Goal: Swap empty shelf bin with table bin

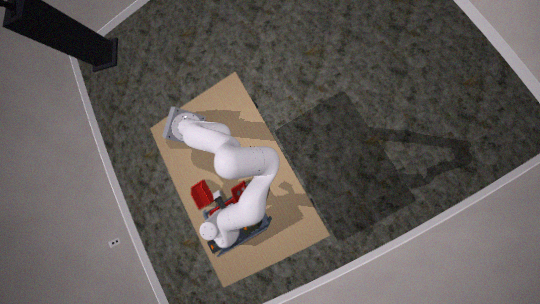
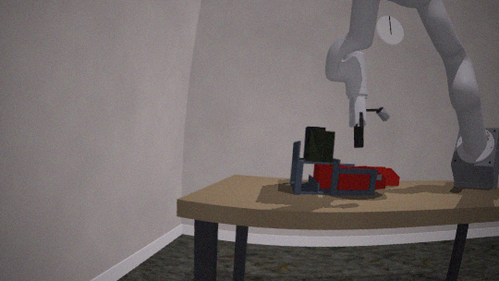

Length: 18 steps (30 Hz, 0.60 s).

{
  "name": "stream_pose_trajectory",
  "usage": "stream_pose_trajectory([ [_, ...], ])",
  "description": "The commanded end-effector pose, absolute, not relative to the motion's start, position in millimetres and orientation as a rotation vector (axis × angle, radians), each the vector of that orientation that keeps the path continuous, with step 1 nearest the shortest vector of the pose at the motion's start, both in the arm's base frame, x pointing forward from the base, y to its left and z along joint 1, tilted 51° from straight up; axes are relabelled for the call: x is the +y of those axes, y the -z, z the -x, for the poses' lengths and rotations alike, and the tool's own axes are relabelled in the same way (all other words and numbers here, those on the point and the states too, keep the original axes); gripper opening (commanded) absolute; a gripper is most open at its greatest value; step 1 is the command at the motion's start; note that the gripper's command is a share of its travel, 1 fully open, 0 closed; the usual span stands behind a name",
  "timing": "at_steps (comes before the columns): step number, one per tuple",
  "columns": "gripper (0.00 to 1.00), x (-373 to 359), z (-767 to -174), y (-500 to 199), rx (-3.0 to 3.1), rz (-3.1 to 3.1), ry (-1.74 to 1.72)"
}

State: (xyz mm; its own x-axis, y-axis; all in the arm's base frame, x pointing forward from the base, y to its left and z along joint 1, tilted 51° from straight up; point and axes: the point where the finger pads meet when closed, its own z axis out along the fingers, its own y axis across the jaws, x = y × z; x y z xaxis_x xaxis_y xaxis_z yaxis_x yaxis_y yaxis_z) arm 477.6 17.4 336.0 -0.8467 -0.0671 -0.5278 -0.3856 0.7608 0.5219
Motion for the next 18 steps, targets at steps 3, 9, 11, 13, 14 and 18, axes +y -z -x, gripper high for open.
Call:
stream_pose_trajectory([
  [3,0.1,15.9,-477.1,-337.6,2.468,0.341,-0.878],
  [9,0.1,15.5,-476.8,-338.0,2.468,0.341,-0.878],
  [11,0.1,15.5,-476.8,-338.0,2.468,0.341,-0.878],
  [13,0.0,15.5,-476.8,-338.0,2.468,0.341,-0.878],
  [14,0.0,15.5,-476.8,-338.0,2.468,0.341,-0.878],
  [18,0.0,15.5,-476.8,-338.0,2.468,0.341,-0.878],
])
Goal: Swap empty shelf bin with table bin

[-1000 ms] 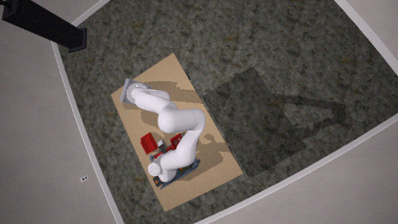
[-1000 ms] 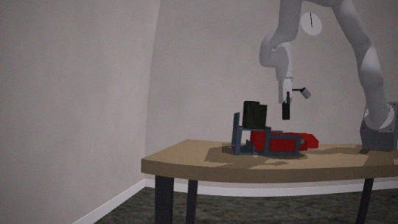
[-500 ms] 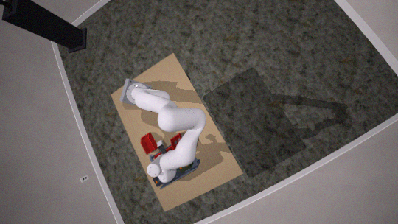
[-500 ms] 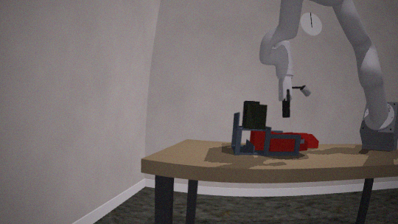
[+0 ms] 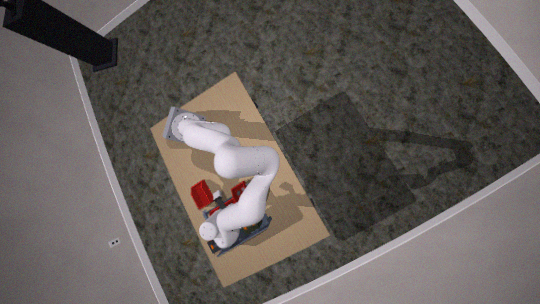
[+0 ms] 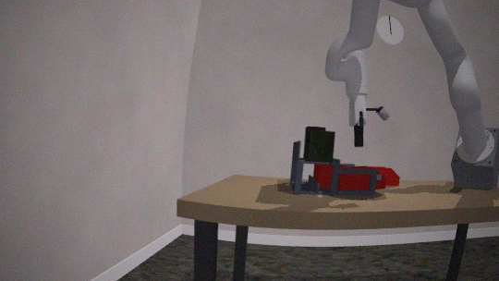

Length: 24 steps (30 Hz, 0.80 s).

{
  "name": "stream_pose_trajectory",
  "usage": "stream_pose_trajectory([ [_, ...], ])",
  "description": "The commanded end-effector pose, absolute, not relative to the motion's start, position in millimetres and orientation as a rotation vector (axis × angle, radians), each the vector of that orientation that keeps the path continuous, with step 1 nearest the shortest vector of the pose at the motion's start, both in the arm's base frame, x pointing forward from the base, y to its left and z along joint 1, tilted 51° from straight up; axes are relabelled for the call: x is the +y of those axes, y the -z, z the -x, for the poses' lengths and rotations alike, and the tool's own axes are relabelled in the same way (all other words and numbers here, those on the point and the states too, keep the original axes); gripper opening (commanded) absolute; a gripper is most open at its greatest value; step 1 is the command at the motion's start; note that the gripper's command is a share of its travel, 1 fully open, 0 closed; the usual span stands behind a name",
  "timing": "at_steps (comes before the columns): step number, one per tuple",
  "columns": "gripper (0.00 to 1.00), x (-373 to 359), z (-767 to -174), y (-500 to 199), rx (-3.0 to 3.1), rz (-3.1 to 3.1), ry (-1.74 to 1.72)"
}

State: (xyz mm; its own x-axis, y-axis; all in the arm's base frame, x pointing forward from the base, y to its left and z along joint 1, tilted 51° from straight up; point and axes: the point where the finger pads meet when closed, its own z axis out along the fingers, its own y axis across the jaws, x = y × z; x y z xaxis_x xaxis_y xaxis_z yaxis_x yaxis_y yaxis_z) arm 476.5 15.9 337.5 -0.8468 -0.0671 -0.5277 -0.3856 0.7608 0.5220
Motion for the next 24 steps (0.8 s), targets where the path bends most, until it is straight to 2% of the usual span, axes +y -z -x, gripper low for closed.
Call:
stream_pose_trajectory([
  [1,0.0,15.5,-476.8,-338.0,2.468,0.341,-0.878],
  [24,0.0,18.6,-471.7,-335.3,2.431,0.435,-0.847],
])
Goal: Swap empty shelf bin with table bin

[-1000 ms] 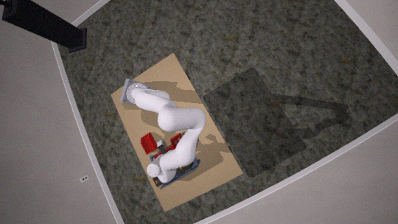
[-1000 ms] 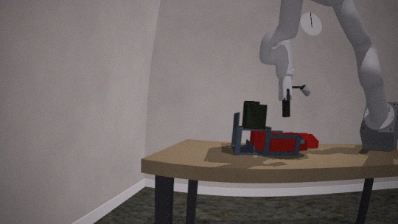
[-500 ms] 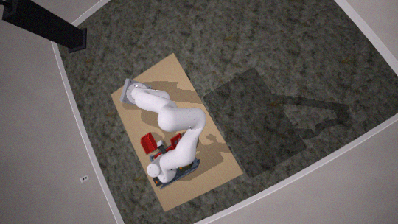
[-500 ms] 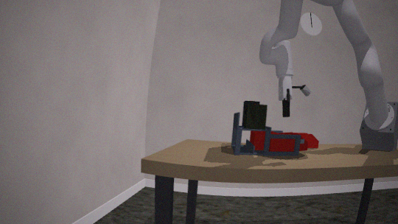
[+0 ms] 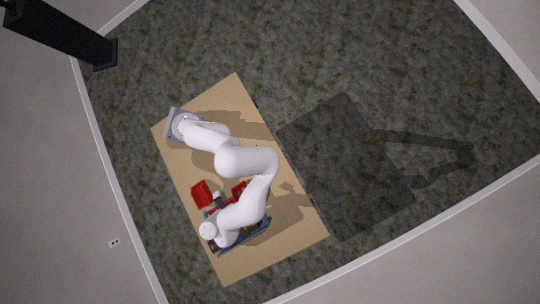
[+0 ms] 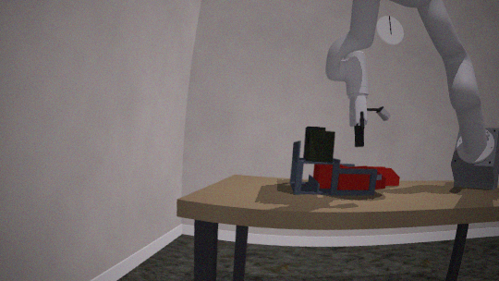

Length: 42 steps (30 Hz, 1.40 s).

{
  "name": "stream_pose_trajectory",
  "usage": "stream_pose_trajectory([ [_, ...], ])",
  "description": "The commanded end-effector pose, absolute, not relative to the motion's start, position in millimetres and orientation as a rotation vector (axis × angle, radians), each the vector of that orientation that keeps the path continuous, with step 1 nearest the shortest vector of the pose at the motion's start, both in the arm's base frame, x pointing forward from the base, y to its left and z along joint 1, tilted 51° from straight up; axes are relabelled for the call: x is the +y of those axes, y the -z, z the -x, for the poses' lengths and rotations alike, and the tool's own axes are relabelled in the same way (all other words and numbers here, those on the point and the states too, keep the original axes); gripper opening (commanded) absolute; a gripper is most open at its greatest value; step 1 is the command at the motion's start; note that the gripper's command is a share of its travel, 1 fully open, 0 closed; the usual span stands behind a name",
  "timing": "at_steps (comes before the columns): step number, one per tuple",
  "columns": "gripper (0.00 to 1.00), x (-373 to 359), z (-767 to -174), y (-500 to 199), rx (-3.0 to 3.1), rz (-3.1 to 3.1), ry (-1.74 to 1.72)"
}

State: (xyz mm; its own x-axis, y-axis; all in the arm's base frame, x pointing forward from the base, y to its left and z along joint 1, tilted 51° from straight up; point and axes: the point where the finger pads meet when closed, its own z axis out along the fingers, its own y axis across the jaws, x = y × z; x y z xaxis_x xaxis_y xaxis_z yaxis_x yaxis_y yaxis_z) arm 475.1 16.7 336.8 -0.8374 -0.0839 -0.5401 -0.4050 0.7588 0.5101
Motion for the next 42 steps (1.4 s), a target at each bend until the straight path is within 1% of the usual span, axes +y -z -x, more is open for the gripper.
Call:
stream_pose_trajectory([
  [1,0.0,20,-470,-334,2.416,0.469,-0.835],
  [7,0.0,30,-452,-324,2.266,0.774,-0.714],
  [9,0.0,30,-452,-324,2.266,0.774,-0.714],
  [24,0.0,62,-386,-286,1.805,1.449,-0.35],
  [26,0.0,62,-386,-286,1.805,1.449,-0.35],
  [27,0.0,63,-383,-284,1.701,1.547,-0.281],
  [36,0.0,68,-370,-276,1.391,1.768,-0.081],
  [42,0.0,68,-370,-276,1.38,1.772,-0.074],
])
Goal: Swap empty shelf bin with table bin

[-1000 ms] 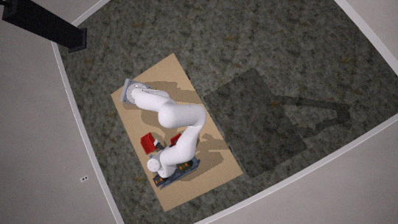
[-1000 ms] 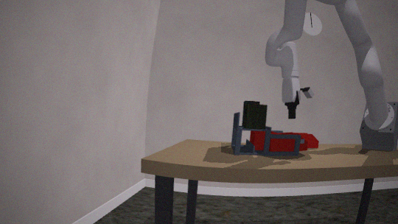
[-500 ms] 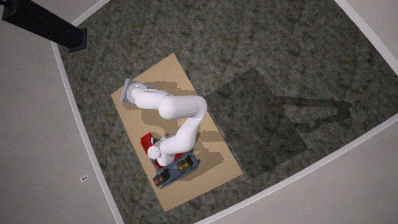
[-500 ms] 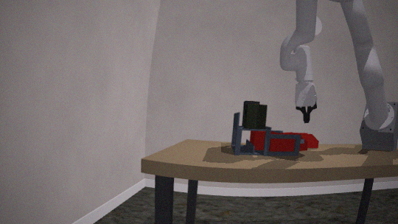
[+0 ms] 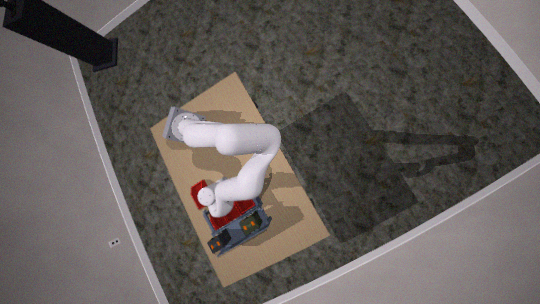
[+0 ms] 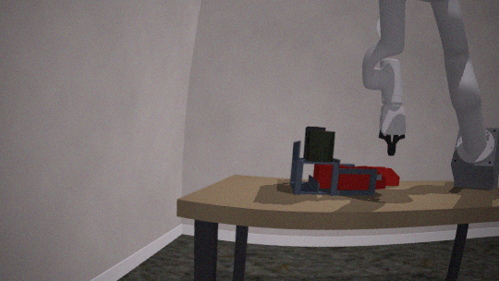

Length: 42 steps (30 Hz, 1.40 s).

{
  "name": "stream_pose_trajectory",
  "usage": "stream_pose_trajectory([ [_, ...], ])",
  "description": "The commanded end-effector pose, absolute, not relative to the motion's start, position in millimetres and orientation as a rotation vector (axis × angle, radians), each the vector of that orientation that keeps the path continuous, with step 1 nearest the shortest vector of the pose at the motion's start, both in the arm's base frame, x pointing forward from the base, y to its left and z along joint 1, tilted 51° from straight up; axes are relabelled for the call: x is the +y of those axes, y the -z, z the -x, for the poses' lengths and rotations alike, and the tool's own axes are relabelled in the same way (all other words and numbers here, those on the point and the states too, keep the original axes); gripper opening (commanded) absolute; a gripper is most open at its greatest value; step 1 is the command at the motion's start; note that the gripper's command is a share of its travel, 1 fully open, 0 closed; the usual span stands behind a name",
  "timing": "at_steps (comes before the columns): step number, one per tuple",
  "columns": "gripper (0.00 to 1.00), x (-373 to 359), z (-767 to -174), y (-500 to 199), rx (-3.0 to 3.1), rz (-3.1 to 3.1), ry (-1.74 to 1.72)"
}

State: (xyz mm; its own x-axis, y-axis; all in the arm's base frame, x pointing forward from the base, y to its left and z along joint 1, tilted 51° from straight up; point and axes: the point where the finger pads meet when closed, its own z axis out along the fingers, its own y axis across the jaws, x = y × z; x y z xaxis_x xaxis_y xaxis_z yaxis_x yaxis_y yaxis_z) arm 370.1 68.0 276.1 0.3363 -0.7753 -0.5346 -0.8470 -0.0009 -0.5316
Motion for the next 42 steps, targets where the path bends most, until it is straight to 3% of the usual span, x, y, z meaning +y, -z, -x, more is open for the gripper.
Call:
stream_pose_trajectory([
  [1,0.0,68.4,-369.5,-275.9,1.38,1.772,-0.074],
  [42,0.0,70.9,-371.2,-273.4,1.38,1.772,-0.075],
])
